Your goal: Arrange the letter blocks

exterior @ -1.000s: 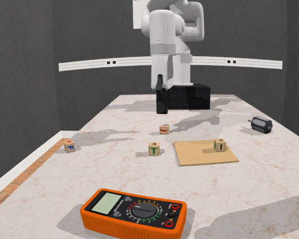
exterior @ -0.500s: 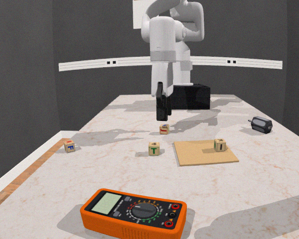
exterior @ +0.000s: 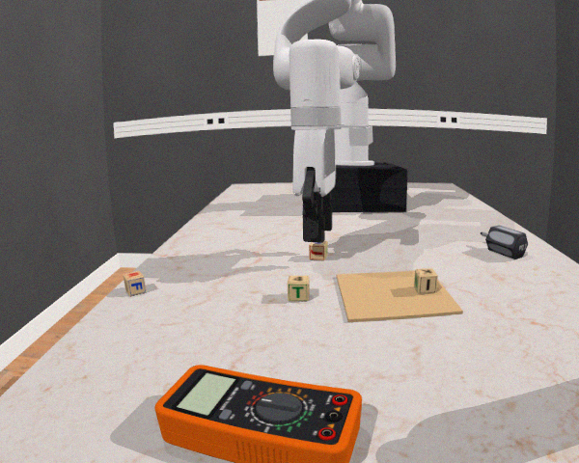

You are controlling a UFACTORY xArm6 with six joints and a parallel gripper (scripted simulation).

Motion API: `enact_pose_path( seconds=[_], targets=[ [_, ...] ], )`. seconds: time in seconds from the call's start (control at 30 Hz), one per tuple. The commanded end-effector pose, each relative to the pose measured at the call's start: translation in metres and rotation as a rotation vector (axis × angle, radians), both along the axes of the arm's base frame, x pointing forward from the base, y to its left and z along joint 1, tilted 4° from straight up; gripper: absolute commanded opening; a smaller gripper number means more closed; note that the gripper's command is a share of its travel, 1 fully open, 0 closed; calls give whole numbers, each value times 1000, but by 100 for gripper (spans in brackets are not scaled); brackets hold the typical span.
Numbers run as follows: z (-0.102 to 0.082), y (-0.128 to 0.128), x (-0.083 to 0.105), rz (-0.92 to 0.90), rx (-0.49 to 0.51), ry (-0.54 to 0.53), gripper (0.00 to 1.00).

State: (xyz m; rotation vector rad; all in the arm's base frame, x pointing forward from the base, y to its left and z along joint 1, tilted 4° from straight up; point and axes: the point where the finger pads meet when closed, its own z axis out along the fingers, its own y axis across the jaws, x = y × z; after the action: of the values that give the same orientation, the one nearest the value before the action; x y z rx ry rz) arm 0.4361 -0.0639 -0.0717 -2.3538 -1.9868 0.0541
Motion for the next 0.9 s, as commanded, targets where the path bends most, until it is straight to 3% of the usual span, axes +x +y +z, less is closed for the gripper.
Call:
enact_pose_path(
  seconds=[0.0,0.87],
  targets=[
    [0,0,2,0,-1,-5,64],
    [-3,0,2,0,-1,-5,64]
  ],
)
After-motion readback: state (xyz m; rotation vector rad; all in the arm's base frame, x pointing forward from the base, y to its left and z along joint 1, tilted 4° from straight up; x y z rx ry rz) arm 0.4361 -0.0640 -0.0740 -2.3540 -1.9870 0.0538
